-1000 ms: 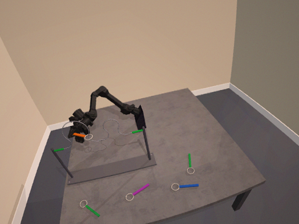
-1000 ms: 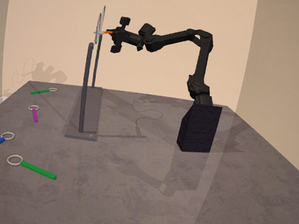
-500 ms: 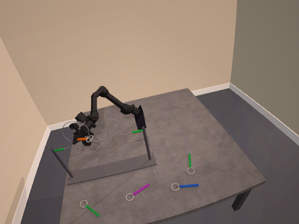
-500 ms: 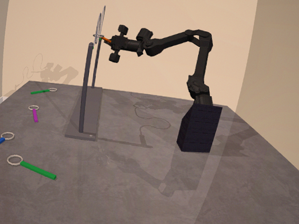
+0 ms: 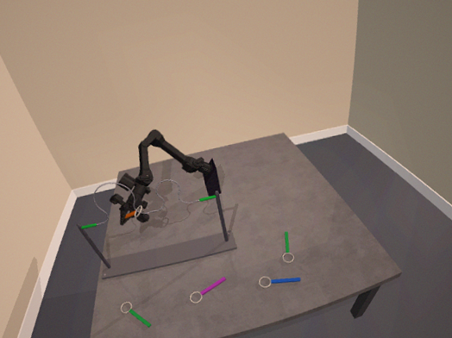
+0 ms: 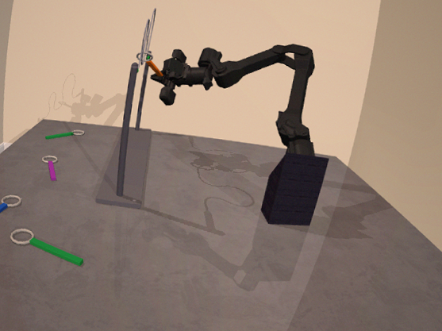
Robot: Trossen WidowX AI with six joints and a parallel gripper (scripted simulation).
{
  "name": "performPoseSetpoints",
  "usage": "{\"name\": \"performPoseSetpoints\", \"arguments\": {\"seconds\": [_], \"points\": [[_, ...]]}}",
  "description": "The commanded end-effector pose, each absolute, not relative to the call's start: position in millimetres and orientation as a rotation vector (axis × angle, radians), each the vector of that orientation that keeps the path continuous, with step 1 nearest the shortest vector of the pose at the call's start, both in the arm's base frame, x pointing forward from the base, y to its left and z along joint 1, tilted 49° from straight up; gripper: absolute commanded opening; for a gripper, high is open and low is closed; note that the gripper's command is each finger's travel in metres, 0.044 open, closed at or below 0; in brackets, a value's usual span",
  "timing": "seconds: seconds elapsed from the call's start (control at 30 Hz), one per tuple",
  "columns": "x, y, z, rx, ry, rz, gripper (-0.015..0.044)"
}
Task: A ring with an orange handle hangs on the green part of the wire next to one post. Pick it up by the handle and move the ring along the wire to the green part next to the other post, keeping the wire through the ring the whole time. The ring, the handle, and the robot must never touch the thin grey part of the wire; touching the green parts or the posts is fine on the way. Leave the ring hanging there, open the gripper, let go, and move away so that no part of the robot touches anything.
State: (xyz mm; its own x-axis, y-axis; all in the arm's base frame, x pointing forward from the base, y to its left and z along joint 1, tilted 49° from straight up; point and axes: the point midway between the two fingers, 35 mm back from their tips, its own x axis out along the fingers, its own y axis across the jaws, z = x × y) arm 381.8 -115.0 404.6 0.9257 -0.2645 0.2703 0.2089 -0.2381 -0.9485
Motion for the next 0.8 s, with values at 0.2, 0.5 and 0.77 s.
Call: {"name": "performPoseSetpoints", "arguments": {"seconds": [0.2, 0.5, 0.77], "points": [[384, -119, 363, -1.523, 0.127, -0.365, -0.0150], [385, -114, 330, -1.322, 0.188, -0.301, -0.0150], [384, -105, 304, -1.161, 0.233, -0.250, -0.0150]]}}
